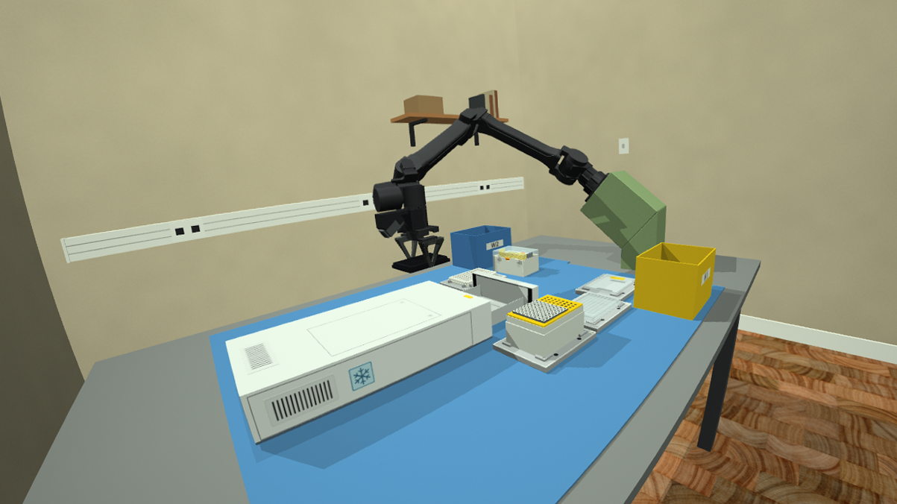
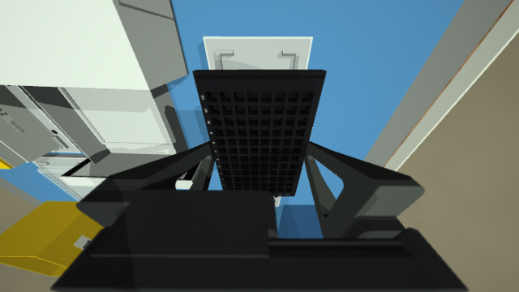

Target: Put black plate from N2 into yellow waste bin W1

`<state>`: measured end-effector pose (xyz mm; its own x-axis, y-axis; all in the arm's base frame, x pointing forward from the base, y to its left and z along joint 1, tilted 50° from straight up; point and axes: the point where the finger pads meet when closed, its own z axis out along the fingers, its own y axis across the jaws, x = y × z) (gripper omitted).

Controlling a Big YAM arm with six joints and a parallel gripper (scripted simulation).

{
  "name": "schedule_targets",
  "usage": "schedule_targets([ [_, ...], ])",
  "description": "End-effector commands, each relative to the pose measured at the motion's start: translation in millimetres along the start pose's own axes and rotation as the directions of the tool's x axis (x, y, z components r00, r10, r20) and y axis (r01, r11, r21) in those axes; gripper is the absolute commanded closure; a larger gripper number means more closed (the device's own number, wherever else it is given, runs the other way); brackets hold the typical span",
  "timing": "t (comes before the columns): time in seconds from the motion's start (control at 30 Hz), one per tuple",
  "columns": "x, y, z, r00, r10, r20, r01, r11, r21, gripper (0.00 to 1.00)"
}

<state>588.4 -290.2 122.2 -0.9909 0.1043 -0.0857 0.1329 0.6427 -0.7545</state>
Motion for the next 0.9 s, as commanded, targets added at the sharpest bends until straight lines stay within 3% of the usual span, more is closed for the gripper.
schedule_targets([
  [0.0,-20.8,-9.5,-42.1,0.997,0.029,0.065,-0.03,1.0,0.008,1.0],
  [0.87,-19.3,-9.4,-71.7,0.997,0.03,0.066,-0.031,1.0,0.006,1.0],
])
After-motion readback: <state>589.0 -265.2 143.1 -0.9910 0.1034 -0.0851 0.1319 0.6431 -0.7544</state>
